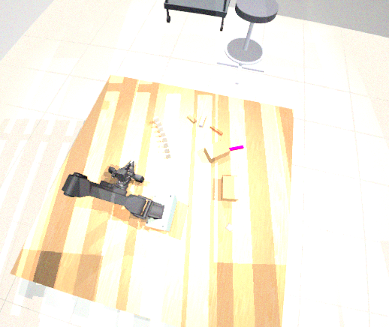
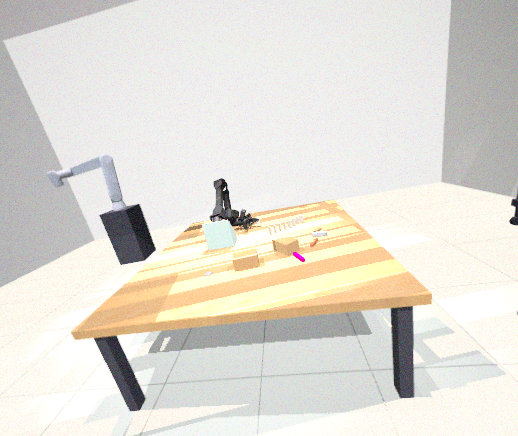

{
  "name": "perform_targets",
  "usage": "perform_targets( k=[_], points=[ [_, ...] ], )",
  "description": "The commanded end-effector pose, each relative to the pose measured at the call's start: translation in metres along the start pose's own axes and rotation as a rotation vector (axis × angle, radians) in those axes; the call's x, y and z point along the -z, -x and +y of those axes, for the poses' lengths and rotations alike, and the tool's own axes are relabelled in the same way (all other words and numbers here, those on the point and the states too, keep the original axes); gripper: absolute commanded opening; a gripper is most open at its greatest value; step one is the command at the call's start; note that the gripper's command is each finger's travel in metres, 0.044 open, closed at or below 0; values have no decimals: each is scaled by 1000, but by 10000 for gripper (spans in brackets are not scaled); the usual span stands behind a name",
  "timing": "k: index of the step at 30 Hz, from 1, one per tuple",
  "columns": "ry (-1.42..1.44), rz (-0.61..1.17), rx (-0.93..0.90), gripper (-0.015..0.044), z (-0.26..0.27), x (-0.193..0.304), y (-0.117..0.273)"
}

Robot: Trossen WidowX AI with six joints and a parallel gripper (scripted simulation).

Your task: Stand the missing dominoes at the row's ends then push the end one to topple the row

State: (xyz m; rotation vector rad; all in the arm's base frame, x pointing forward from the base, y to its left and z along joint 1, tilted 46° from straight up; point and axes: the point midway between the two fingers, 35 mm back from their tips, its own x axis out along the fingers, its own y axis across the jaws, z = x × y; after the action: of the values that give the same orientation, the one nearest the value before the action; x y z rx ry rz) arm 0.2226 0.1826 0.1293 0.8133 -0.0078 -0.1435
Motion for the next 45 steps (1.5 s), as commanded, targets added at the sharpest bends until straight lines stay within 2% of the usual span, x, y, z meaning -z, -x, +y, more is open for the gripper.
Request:
perform_targets(
  k=[1,15,31,39,45],
  points=[
    [-5,-5,2,22,-2,7,0],
    [-4,-5,2,22,-4,12,0],
    [-4,-5,2,440,-4,11,0],
    [1,-1,0,440,-3,-33,0],
    [113,44,-13,440,7,-32,-10]
  ],
)
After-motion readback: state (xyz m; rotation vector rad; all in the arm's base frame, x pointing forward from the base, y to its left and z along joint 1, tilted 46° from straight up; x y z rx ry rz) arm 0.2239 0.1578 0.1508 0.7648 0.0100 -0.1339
